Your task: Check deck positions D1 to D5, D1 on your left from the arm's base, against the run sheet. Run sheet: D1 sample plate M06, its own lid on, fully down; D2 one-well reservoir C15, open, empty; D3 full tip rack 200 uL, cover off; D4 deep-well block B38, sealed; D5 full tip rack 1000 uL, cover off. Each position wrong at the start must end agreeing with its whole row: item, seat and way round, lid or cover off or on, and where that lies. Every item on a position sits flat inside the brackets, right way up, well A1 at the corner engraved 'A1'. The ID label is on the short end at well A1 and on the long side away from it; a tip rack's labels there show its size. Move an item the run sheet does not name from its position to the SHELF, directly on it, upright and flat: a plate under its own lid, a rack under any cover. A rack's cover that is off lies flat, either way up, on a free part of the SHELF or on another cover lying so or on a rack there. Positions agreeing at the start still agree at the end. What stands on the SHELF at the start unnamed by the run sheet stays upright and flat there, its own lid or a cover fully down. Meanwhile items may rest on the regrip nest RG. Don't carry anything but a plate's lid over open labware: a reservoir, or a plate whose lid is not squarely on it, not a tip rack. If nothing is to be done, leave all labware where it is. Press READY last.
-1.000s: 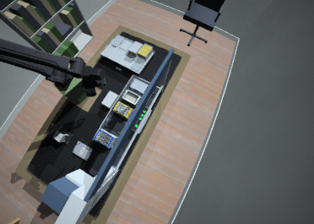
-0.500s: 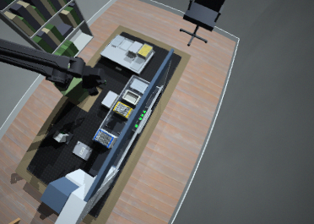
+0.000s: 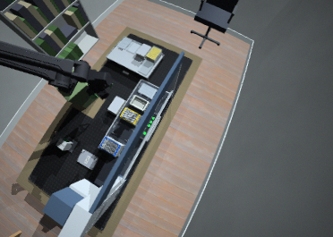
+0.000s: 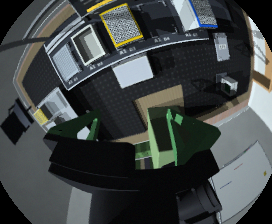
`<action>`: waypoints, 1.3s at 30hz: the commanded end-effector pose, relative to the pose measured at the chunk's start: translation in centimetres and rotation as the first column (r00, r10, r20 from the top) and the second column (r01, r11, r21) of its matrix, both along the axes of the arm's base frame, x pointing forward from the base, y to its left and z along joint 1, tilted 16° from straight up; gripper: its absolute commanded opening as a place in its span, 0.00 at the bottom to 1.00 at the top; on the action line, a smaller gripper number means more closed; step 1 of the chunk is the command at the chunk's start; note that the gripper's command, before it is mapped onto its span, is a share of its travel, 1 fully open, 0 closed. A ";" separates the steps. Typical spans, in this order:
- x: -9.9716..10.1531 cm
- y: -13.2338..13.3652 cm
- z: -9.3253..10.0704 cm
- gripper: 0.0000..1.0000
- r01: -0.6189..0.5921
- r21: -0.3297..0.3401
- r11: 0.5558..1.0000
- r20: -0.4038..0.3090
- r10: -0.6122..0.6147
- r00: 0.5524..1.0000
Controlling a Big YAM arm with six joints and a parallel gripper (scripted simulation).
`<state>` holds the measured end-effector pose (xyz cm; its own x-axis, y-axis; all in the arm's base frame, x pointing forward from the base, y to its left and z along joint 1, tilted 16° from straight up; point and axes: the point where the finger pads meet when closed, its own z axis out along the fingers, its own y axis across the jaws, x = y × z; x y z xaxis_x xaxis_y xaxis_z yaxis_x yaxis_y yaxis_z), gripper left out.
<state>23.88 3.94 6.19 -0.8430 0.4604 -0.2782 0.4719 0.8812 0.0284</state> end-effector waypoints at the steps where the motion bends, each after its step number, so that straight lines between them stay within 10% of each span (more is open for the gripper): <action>1: 2.2 0.7 2.4 1.00 -0.074 -0.006 0.997 0.051 0.074 0.996; 19: 2.2 0.8 2.4 1.00 -0.357 -0.092 0.929 0.004 0.359 0.933; 39: 1.3 0.7 1.7 1.00 -0.656 -0.165 0.736 -0.095 0.651 0.753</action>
<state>23.89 3.94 6.22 -0.9552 -0.1748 -0.2387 -0.1422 0.9788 -0.1475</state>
